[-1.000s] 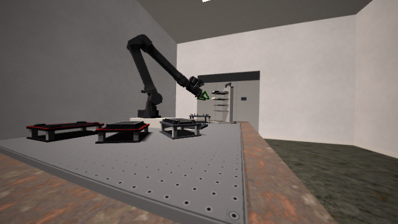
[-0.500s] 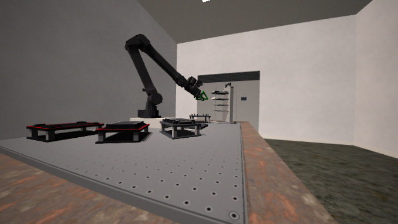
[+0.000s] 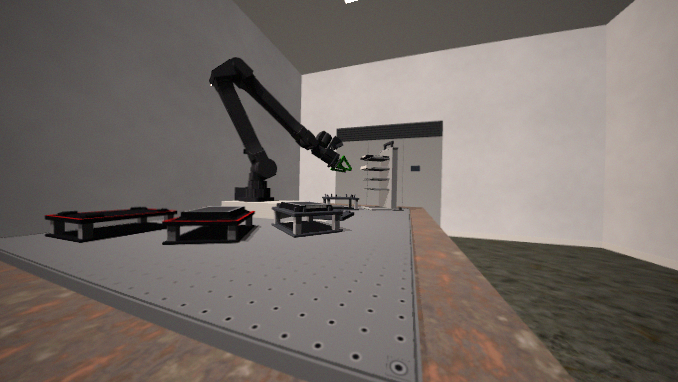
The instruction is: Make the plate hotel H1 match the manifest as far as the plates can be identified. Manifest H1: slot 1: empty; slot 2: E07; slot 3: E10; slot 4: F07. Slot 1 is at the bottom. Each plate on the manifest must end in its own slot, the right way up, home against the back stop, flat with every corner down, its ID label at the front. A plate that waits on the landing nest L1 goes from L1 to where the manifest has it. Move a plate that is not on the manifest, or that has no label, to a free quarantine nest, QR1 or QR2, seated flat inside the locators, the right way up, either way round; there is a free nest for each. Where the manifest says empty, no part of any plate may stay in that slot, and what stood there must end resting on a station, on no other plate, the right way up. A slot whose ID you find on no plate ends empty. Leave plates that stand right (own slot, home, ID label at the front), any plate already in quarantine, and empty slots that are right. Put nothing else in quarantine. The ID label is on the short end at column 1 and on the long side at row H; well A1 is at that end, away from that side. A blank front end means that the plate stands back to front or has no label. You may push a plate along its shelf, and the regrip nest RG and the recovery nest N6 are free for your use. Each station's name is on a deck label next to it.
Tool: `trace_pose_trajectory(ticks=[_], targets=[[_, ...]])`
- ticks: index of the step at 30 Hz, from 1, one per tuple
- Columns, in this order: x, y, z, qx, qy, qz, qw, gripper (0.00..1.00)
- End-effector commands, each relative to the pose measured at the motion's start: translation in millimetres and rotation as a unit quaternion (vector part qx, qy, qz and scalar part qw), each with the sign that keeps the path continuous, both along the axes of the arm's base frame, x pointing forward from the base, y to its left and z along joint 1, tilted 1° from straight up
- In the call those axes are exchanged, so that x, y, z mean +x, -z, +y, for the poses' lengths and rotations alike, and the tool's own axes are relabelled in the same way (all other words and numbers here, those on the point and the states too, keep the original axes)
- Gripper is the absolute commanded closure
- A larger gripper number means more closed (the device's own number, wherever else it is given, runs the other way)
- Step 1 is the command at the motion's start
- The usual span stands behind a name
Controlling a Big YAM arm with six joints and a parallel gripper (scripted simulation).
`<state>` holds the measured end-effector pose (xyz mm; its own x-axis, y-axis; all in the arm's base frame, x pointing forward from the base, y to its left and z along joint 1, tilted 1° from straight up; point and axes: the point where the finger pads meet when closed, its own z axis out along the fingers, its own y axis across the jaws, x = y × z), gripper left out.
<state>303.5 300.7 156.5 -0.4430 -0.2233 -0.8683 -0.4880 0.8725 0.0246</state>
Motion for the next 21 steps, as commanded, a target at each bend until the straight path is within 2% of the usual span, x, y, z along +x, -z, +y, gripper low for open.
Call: trace_pose_trajectory(ticks=[1, 21], targets=[[-0.9, 2.2, 9.1, 0.013, -0.003, -0.004, 1.000, 0.00], [-2.3, 32.9, 9.0, 0.012, -0.003, -0.003, 1.000, 0.00]])
